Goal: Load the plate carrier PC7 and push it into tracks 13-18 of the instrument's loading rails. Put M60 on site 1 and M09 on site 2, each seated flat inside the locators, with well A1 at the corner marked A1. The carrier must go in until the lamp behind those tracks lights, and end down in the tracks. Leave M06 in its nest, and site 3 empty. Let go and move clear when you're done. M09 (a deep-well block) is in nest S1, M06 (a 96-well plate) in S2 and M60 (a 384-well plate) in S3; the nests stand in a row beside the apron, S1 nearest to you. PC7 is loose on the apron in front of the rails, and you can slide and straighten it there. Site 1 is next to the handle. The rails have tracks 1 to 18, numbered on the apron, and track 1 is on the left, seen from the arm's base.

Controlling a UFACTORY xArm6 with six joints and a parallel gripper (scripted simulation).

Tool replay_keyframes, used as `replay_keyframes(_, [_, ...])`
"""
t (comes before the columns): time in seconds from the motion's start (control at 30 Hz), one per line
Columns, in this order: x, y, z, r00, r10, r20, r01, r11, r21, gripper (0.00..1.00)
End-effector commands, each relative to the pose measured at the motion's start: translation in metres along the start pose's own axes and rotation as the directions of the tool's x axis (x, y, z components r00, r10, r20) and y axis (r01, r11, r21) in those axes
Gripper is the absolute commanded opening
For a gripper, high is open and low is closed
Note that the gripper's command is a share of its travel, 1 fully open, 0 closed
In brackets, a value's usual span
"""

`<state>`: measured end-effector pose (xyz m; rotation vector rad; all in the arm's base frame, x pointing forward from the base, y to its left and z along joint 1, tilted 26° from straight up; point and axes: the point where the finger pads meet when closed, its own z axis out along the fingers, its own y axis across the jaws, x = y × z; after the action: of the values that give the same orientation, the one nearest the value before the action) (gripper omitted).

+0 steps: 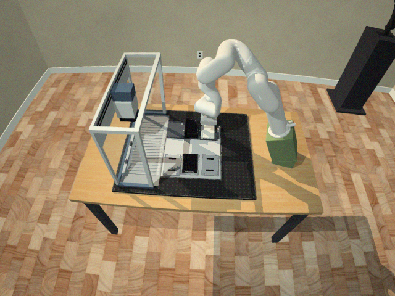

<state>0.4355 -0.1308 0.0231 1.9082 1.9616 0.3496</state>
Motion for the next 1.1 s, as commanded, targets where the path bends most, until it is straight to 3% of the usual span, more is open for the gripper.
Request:
replay_keyframes(0.0, [0.0,0.001,-0.001,1.0,0.0,0.001,0.0,1.0,-0.002,1.0])
replay_keyframes(0.33, [0.0,0.001,-0.001,1.0,0.0,0.001,0.0,1.0,-0.002,1.0])
replay_keyframes(1.07, [0.0,0.001,-0.034,1.0,0.0,0.001,0.0,1.0,-0.002,1.0])
